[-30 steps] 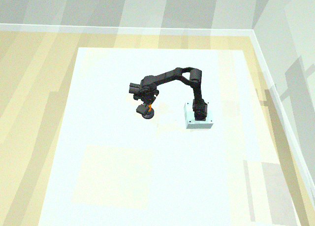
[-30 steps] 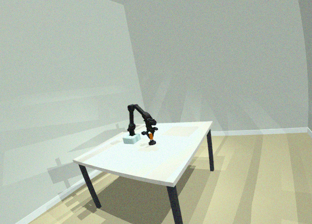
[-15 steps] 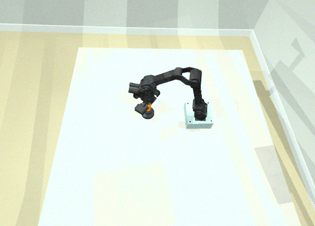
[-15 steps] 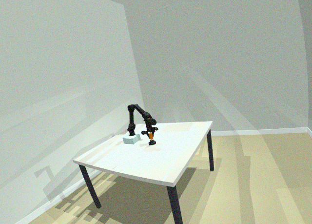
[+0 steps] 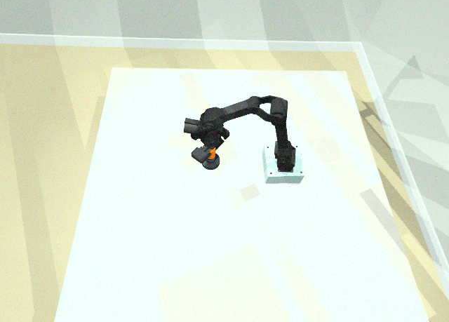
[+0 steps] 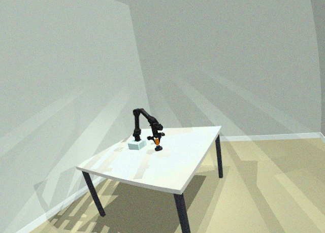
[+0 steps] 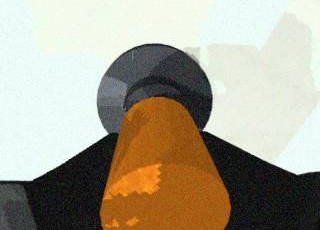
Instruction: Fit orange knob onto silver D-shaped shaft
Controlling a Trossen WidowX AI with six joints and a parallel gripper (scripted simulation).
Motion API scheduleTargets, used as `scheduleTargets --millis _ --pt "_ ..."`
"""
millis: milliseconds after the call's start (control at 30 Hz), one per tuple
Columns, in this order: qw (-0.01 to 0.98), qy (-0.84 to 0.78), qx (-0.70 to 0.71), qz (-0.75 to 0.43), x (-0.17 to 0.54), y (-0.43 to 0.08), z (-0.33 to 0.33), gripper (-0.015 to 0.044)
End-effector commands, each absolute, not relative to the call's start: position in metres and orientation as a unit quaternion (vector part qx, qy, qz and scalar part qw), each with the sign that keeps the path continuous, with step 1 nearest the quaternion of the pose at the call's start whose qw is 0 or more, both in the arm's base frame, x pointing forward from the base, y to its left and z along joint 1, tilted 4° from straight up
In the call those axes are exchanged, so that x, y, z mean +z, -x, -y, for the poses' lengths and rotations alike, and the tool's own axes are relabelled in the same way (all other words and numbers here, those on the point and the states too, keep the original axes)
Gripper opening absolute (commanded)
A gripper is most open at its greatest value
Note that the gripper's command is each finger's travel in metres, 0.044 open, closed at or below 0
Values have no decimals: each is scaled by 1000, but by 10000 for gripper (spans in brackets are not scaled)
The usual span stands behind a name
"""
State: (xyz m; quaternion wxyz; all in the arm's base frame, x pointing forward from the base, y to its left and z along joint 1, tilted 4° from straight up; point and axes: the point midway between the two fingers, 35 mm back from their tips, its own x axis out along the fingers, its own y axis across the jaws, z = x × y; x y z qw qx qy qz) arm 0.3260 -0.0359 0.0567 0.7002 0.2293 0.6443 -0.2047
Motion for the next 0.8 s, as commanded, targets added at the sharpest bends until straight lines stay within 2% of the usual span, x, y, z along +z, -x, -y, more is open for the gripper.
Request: scheduleTargets --millis 0,533,767 --pt "702 -232 -206 -642 56 -327 36 0" --pt "702 -232 -206 -642 61 -329 36 0" --pt "675 -300 -268 -618 62 -330 36 0"
